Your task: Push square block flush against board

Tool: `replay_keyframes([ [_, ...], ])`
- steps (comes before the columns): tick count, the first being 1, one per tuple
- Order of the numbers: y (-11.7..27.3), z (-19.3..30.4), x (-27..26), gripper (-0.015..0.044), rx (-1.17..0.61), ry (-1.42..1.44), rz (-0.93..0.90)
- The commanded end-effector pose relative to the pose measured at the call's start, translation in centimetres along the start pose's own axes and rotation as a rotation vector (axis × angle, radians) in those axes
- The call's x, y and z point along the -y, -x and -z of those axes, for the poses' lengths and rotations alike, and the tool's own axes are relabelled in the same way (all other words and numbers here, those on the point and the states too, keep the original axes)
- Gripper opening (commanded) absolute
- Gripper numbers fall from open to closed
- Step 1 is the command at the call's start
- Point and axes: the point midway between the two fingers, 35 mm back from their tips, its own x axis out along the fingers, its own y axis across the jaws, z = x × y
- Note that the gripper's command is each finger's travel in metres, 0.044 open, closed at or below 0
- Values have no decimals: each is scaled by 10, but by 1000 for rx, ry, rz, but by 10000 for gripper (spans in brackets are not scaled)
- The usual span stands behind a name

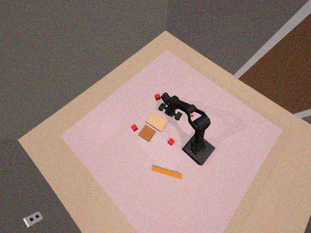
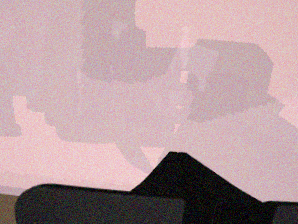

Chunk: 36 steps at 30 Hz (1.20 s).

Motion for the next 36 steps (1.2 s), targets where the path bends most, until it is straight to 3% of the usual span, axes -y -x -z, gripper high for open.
replay_keyframes([
  [1,33,-2,-4,0,11,5,-30],
  [8,29,-2,-13,0,19,52,-37],
  [36,41,54,-120,0,29,1013,-33],
])
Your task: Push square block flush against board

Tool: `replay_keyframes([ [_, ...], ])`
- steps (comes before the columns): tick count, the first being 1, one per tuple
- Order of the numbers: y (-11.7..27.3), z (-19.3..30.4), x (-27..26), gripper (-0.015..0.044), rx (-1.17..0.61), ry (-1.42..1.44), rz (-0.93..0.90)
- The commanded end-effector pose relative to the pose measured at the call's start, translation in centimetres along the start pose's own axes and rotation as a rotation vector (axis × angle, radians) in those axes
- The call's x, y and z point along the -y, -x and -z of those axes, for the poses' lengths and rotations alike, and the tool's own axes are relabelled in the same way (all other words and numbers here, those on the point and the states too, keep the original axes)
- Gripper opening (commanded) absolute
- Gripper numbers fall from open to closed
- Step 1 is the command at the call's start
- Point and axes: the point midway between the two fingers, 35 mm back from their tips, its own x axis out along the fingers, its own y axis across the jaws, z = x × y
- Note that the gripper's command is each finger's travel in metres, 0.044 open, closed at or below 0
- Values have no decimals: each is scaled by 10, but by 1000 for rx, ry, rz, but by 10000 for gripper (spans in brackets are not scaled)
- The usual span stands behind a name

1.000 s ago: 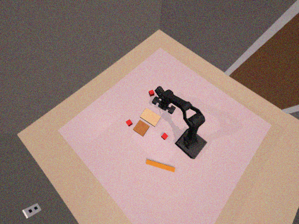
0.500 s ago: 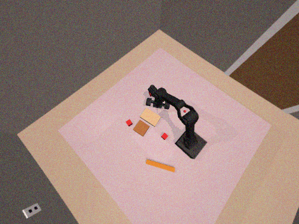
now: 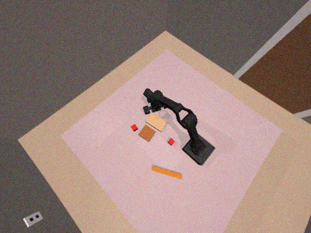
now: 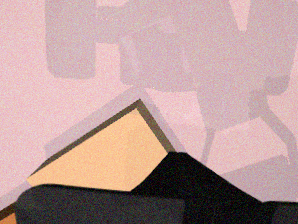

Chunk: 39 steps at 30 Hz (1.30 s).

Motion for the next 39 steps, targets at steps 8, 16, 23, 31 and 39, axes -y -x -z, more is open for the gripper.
replay_keyframes([
  [8,-3,-7,-49,0,-6,399,1],
  [16,-5,-7,-81,0,-7,650,-3],
  [23,-8,-7,-82,0,-7,656,-3],
  [31,-60,-7,-82,0,-7,656,-3],
  [39,-60,-4,-80,0,-7,656,-3],
])
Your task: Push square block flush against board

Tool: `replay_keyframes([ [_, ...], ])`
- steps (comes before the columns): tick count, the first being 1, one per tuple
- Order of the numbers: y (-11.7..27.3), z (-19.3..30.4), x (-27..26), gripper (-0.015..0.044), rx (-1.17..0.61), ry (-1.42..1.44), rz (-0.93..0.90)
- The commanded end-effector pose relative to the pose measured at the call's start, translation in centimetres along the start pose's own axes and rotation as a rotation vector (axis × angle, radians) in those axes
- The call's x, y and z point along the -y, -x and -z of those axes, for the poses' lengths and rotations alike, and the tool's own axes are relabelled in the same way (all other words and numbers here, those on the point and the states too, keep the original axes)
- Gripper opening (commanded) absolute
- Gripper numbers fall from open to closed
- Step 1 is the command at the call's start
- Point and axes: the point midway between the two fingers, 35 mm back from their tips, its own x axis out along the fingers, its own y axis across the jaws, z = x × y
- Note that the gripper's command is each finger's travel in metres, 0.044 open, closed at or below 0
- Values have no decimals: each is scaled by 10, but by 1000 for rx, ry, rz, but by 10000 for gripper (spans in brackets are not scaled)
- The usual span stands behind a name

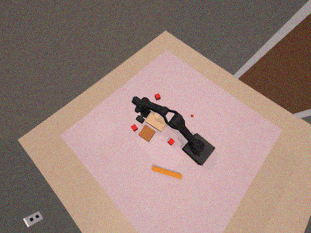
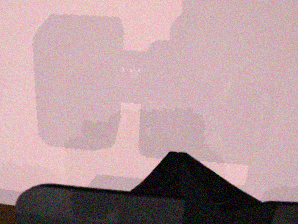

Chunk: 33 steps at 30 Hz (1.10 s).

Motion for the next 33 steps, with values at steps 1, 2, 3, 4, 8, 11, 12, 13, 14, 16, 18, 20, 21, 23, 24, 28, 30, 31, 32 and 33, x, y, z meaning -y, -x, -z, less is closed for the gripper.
replay_keyframes([
  [1,-1,4,0,0,-2,5,4],
  [2,-1,5,0,0,-3,5,4],
  [3,-1,6,0,0,-3,5,4],
  [4,-1,7,0,0,-3,5,4],
  [8,-1,12,1,0,-3,5,4],
  [11,-1,15,1,0,-3,5,4],
  [12,-1,16,1,0,-3,5,4],
  [13,-1,17,1,0,-3,5,4],
  [14,-1,18,1,0,-3,5,4],
  [16,-1,21,1,0,-4,5,4],
  [18,-1,23,1,0,-4,5,4],
  [20,-1,25,1,0,-4,5,4],
  [21,-1,26,1,0,-4,5,4],
  [23,-1,29,1,0,-4,5,4],
  [24,-1,30,1,0,-4,5,4],
  [28,-1,35,1,0,-5,5,4],
  [30,-2,37,1,0,-5,5,4],
  [31,-2,39,1,0,-5,5,4],
  [32,-2,40,1,0,-5,5,4],
  [33,-2,41,1,0,-5,5,4],
])
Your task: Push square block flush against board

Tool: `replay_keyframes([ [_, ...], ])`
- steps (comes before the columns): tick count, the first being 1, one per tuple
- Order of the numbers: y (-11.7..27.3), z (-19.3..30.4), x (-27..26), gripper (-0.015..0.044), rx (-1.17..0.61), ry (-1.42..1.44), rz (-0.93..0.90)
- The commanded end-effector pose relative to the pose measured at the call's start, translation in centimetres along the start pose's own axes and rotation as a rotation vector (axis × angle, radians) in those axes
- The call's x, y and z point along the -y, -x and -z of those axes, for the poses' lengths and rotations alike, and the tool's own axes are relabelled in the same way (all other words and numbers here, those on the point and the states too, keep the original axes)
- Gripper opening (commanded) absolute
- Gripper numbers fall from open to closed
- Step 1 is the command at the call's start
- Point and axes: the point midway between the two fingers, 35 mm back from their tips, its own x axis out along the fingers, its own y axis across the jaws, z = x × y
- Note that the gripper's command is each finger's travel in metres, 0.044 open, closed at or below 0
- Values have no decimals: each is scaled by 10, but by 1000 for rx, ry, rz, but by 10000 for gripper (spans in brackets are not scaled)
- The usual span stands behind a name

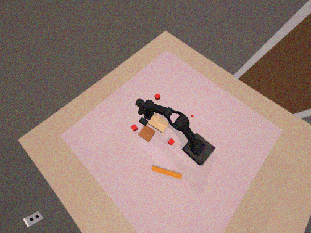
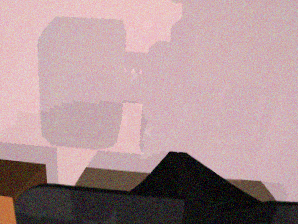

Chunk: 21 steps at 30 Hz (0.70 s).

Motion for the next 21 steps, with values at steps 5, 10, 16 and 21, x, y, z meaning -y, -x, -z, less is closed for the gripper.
replay_keyframes([
  [5,-3,5,0,0,-16,4,2],
  [10,-2,-3,0,0,-16,4,2],
  [16,-2,-13,0,0,-15,4,2],
  [21,-2,-22,0,0,-14,4,2],
])
